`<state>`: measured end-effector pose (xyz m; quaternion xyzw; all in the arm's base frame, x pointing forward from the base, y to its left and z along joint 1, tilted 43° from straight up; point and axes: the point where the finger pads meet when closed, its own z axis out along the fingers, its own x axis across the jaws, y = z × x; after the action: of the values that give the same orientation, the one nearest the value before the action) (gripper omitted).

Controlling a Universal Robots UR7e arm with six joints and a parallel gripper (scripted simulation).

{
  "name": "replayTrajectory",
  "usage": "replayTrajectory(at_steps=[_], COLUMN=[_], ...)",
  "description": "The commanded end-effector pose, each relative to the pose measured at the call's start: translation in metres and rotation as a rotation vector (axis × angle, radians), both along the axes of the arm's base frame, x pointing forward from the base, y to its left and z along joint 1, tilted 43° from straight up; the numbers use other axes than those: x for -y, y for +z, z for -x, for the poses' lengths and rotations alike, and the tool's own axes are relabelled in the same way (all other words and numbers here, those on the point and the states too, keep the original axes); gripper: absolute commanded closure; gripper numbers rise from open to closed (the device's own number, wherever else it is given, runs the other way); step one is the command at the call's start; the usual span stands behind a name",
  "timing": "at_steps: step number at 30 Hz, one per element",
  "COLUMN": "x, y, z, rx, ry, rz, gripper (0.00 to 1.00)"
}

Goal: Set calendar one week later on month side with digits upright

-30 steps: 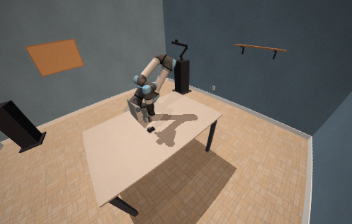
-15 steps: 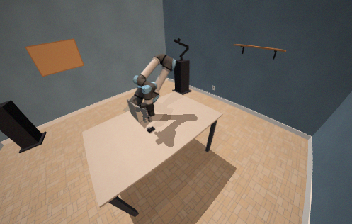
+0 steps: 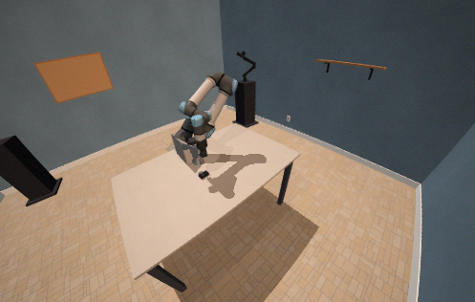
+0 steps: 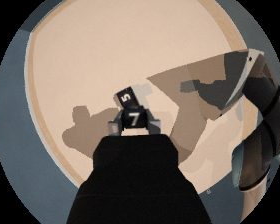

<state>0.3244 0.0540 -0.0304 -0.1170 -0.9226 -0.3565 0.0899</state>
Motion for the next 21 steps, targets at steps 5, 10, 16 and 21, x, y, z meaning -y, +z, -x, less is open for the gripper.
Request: replayTrajectory(at_steps=[5, 10, 16, 21], x=[0.0018, 0.0021, 0.0021, 0.0017], y=[-0.0005, -0.0004, -0.0001, 0.0006], z=[0.0052, 0.0072, 0.0097, 0.0117], rx=[-0.188, -0.269, -0.379, -0.490], ry=[-0.204, -0.291, -0.409, -0.528], rz=[0.023, 0.033, 0.047, 0.060], gripper=[0.43, 0.43, 0.43, 0.43])
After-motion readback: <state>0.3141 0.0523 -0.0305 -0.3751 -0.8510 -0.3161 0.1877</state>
